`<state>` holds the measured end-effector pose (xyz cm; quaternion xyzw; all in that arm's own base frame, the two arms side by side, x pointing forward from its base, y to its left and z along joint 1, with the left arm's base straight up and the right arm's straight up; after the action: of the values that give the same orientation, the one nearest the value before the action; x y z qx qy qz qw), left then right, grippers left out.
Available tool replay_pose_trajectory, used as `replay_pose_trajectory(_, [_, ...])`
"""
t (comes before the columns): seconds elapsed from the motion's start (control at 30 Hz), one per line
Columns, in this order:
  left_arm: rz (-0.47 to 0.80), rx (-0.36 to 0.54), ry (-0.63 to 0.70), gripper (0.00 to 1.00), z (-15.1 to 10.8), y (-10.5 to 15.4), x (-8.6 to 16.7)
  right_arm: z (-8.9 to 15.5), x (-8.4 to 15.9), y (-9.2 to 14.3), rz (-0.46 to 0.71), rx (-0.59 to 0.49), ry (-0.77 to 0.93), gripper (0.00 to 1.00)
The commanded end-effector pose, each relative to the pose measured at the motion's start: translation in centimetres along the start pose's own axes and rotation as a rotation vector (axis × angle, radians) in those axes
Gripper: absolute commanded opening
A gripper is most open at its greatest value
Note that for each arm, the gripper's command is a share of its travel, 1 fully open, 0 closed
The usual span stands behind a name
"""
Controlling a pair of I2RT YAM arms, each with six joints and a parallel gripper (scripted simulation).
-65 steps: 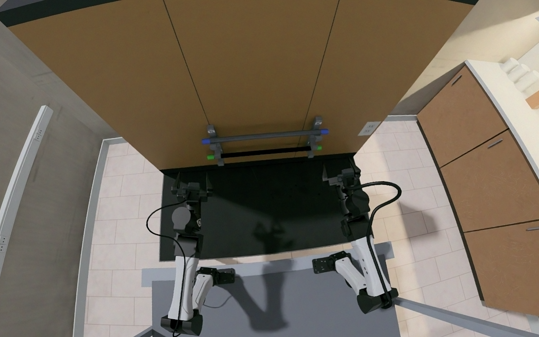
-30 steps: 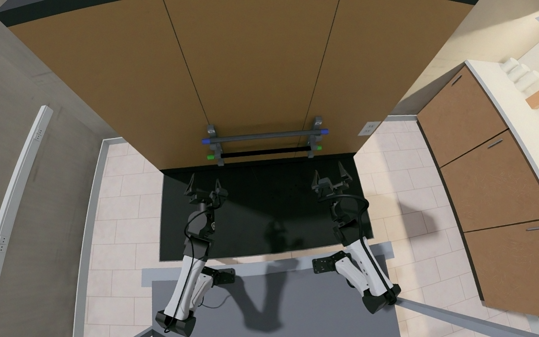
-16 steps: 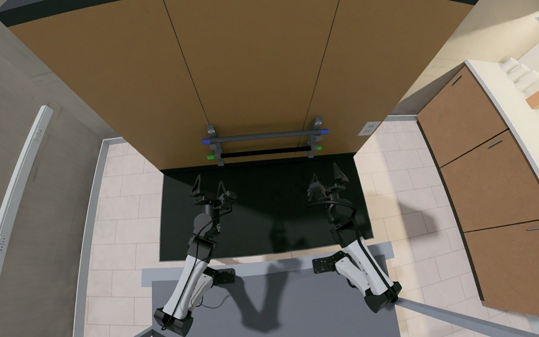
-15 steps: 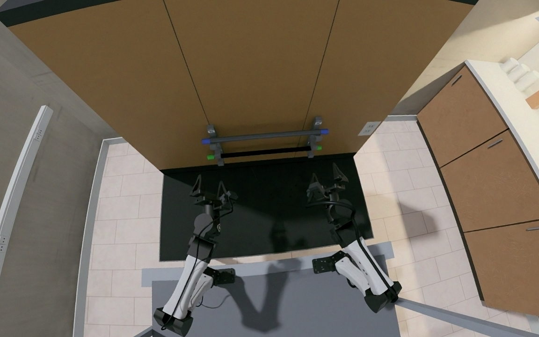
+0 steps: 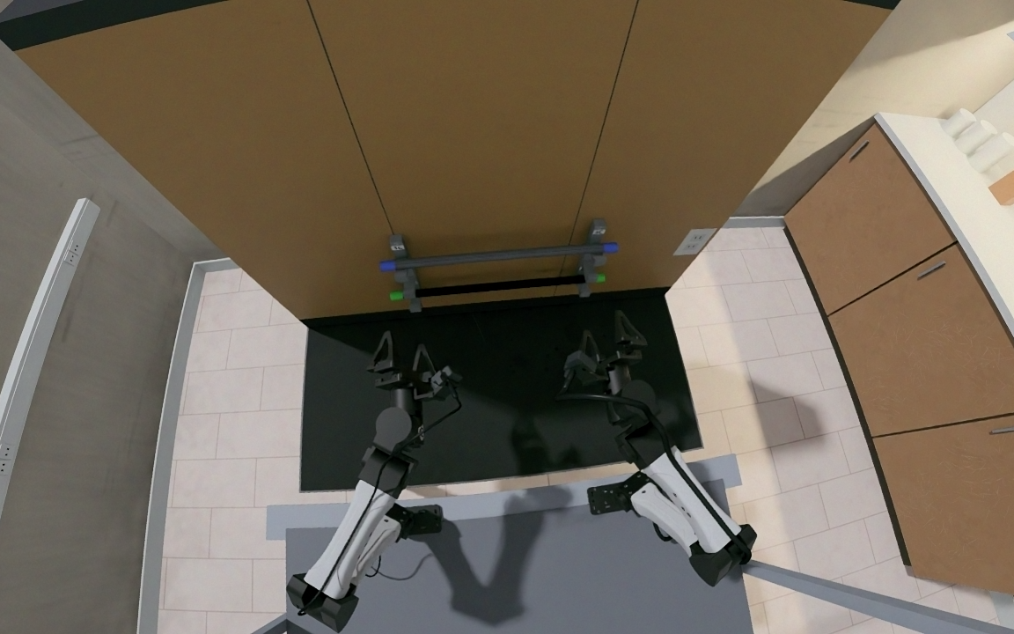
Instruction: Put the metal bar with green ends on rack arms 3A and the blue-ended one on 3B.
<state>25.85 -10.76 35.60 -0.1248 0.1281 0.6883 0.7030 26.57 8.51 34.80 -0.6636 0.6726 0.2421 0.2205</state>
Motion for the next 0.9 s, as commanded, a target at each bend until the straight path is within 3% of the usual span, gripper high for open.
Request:
replay_pose_trajectory(0.0, [0.013,-0.008,-0.076,1.0,-0.8,0.2,-0.2,0.2,-0.2,0.4,-0.005,0.027,0.067,1.0])
replay_pose_trajectory(0.87, [0.008,-0.008,-0.362,1.0,-2.9,1.0,-2.5,2.6,-1.2,1.1,-0.002,0.031,0.353,1.0])
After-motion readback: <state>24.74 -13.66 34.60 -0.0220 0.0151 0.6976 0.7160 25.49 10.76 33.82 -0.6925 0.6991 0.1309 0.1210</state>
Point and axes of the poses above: on each arm, the point where the finger pads meet when closed, its own y axis back along the fingers, its own z axis across the jaws, x = y × z, the point moved 9 cm from there along y, back along the fingers, and after that the axes turned 9 degrees about -y, right-handed, at the moved point
